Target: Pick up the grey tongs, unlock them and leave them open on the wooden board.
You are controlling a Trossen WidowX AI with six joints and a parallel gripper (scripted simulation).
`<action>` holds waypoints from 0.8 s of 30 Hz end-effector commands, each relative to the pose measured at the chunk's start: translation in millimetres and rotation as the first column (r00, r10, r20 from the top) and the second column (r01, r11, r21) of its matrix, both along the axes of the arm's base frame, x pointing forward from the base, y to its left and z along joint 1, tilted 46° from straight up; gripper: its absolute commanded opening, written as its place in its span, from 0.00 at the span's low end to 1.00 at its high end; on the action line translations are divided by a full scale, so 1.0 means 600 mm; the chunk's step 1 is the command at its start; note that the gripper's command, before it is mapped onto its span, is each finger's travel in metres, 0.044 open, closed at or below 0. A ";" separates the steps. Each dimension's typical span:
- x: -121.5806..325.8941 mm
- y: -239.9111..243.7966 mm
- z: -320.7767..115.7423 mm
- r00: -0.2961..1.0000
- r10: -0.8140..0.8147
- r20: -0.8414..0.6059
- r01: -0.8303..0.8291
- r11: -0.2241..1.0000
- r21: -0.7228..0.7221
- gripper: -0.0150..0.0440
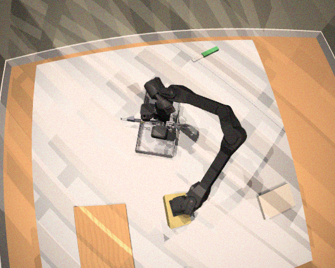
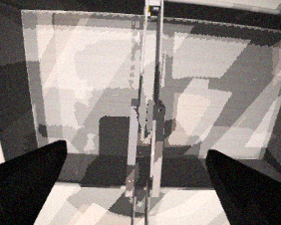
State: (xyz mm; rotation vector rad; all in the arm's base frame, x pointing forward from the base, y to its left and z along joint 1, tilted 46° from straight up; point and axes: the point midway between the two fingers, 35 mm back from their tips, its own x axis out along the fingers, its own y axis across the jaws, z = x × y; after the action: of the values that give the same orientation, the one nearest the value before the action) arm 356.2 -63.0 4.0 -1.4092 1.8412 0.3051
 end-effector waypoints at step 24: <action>0.002 -0.037 -0.039 1.000 0.006 -0.004 -0.006 1.000 -0.006 1.00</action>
State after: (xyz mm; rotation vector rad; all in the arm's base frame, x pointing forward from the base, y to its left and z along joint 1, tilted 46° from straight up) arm 360.7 -80.1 -13.6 -1.4124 1.8310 0.2969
